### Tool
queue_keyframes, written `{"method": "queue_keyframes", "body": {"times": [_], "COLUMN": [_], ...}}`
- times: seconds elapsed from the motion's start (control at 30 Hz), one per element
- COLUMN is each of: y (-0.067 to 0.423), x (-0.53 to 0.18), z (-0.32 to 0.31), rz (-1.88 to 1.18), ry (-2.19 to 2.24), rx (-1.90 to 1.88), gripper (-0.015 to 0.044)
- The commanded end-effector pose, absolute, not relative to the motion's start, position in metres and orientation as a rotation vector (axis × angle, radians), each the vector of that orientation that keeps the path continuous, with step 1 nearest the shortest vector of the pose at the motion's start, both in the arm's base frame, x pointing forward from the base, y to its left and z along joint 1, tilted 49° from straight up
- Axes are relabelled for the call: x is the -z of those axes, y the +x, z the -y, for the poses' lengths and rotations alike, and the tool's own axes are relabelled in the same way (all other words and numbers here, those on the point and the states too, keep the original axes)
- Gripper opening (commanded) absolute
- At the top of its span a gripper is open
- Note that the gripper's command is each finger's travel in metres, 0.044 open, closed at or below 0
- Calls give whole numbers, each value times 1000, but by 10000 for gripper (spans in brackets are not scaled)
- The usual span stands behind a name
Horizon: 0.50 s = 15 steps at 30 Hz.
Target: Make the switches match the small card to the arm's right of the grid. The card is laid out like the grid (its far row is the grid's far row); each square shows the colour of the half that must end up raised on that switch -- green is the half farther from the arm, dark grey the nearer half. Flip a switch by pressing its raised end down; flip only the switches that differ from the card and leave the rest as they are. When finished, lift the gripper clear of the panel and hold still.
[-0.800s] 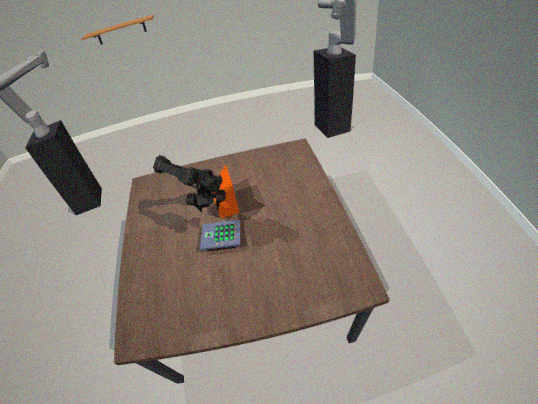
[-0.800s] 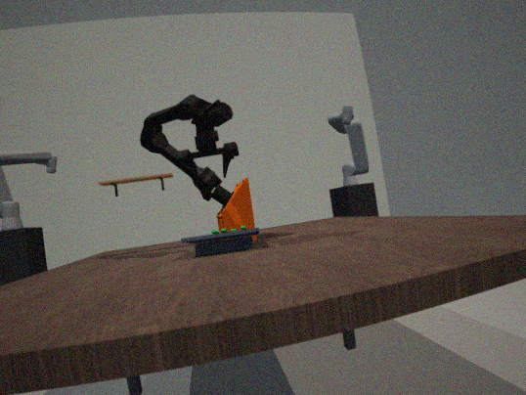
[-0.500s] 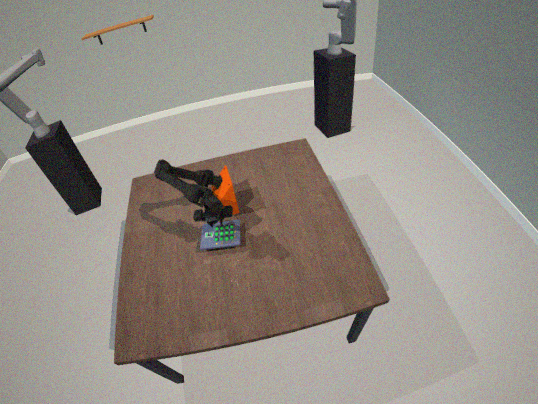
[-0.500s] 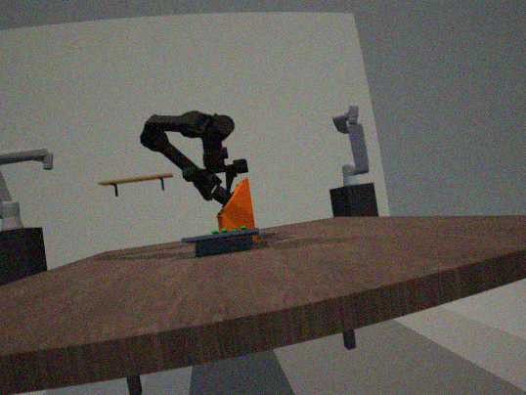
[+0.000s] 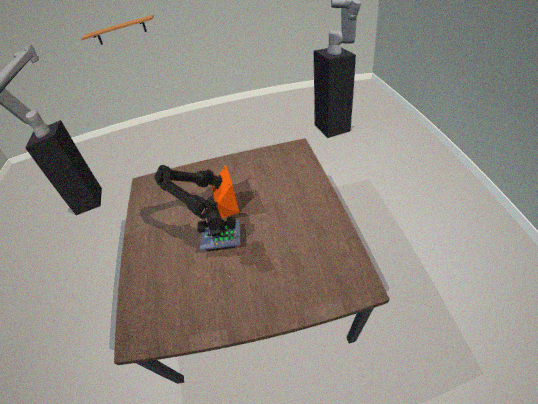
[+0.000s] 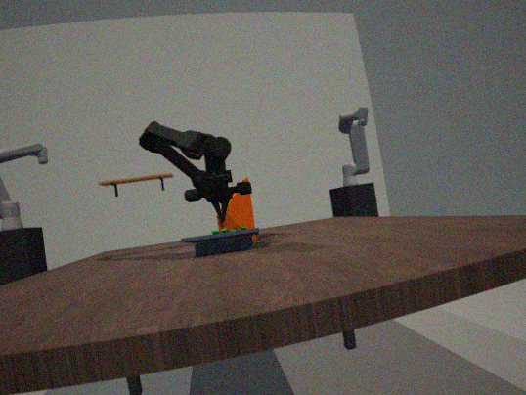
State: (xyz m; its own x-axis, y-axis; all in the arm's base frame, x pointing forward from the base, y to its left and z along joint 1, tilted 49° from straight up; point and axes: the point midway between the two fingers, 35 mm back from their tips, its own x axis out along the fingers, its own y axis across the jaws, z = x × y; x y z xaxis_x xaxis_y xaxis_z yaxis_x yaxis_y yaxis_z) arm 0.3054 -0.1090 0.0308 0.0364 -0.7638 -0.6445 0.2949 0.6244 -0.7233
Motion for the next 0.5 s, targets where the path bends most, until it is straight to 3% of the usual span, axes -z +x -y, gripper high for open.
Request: {"method": "queue_keyframes", "body": {"times": [0.0,0.47], "y": [303,304], "x": [-27,-18], "z": [112,123], "rz": [-1302,-1302], "ry": [-461,-462], "rx": [856,856], "gripper": [0,0]}}
